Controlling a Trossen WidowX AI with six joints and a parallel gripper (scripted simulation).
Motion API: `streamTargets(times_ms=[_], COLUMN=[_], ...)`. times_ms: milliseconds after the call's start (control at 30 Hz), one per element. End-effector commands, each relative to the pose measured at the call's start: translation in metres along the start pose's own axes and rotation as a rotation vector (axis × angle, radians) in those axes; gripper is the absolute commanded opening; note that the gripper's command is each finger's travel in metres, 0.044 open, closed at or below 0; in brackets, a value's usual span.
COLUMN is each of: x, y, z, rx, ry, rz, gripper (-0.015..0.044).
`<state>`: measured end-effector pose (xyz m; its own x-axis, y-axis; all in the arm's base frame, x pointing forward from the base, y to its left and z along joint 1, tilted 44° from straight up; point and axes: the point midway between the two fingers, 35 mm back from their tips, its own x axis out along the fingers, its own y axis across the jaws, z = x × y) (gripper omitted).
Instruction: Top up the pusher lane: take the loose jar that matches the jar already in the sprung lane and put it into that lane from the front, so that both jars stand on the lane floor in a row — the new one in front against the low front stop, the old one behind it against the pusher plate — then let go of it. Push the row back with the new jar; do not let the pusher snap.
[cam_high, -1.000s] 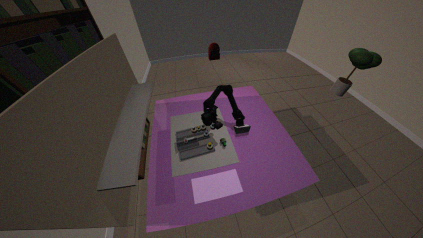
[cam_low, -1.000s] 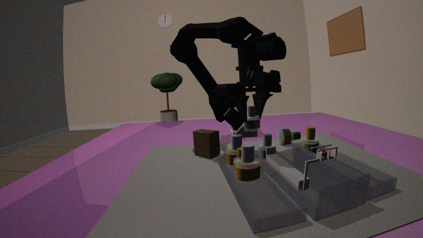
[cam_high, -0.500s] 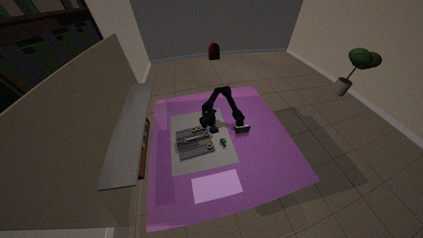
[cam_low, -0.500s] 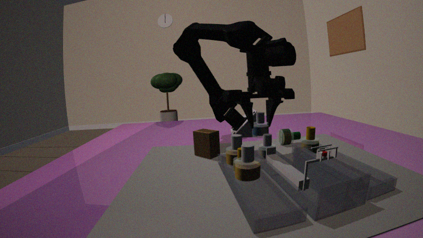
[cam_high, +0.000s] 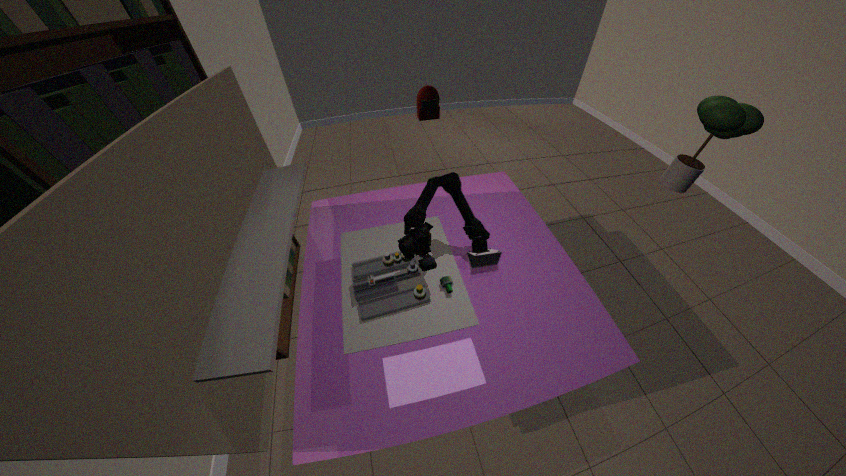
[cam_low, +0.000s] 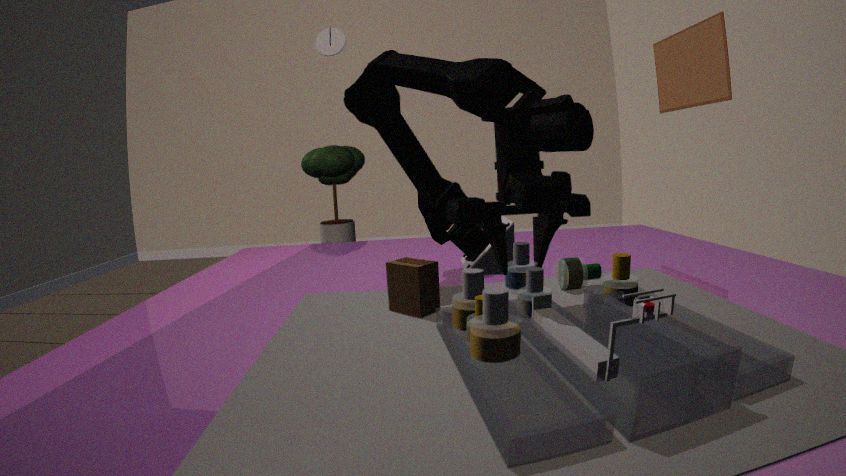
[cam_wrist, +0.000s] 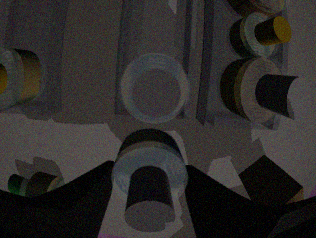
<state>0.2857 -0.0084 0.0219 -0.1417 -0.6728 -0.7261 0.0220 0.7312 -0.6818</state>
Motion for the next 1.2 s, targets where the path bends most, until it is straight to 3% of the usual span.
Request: streamTargets(times_ms=[0,1167], x=[0.001,0.001], y=[0.000,0.000], z=[0.002,0.019], rx=[-0.004,-0.003], ry=[-0.001,-0.002], rz=[-0.002,-0.002], gripper=[0.0000,0.0000])
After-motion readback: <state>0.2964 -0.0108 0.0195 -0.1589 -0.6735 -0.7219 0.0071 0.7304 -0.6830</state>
